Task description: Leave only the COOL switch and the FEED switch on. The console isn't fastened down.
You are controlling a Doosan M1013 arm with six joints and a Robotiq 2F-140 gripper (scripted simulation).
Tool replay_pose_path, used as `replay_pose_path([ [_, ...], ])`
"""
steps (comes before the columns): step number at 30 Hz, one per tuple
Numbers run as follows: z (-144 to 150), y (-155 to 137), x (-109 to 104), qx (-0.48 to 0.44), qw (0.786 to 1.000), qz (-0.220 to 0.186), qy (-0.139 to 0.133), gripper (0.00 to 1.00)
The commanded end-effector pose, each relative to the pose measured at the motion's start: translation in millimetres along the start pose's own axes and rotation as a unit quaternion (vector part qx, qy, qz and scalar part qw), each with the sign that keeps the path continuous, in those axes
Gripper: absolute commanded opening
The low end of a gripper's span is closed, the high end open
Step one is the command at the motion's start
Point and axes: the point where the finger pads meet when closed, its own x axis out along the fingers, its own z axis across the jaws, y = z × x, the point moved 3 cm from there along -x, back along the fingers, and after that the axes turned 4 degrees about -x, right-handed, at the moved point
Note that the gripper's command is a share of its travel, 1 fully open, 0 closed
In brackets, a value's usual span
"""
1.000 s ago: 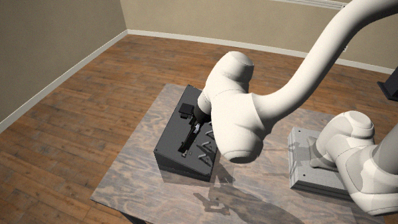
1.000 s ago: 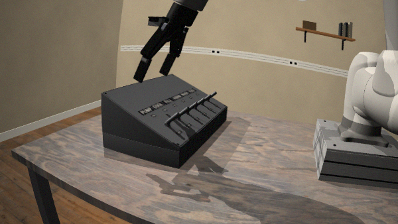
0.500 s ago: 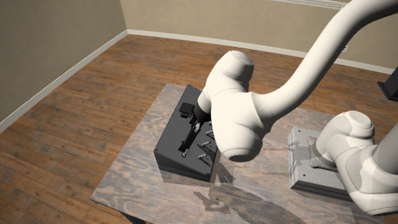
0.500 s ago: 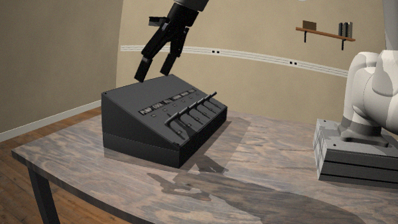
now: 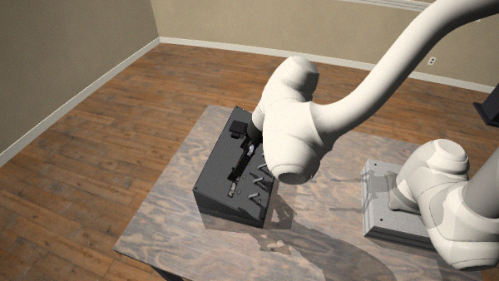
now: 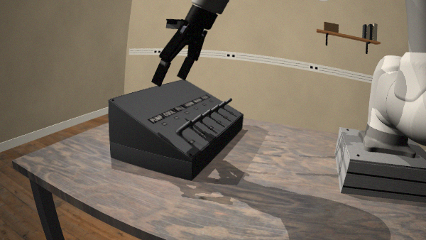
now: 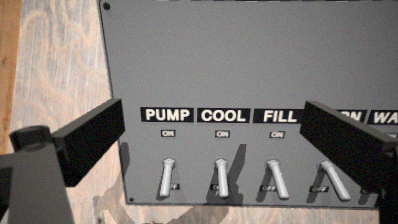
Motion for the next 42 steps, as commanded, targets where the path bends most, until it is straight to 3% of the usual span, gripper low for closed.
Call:
replay_pose_path([
  [1, 11.8, -0.2, -0.4, 0.000, 1.000, 0.000, 0.001, 1.00],
  [8, 27.1, -1.3, -0.4, 0.000, 1.000, 0.000, 0.001, 1.00],
  [42, 29.6, -1.5, -0.4, 0.000, 1.000, 0.000, 0.001, 1.00],
])
